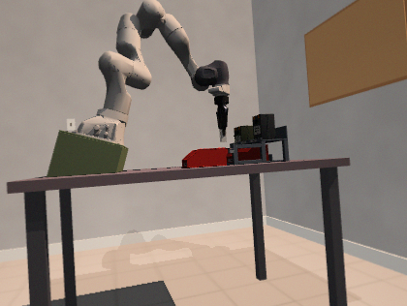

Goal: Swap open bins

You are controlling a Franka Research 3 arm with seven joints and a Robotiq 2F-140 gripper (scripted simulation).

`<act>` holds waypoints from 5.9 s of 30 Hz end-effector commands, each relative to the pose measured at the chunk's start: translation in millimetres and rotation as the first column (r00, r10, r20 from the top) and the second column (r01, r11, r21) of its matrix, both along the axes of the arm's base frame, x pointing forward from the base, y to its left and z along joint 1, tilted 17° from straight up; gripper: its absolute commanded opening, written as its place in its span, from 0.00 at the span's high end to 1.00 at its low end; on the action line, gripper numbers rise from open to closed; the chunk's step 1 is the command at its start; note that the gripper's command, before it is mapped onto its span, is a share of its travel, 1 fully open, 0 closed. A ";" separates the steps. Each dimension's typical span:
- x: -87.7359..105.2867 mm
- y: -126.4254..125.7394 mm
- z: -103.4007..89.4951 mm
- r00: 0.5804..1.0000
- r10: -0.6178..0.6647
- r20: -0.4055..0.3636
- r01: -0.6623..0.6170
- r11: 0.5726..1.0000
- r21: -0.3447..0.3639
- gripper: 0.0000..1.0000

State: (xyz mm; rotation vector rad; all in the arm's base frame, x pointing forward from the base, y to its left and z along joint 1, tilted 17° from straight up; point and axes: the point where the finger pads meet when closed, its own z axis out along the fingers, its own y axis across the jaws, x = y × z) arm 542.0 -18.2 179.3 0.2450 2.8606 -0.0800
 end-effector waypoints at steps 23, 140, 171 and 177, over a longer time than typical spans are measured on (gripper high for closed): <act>-13.9 3.7 31.5 1.000 0.020 -0.013 -0.020 1.000 0.002 0.94; -103.5 61.5 -66.4 0.097 -0.982 -0.163 0.934 0.033 0.356 1.00; -84.8 57.8 -132.1 0.098 -0.982 -0.163 0.934 0.033 0.356 1.00; -83.9 57.7 -135.2 0.097 -0.982 -0.163 0.934 0.033 0.356 1.00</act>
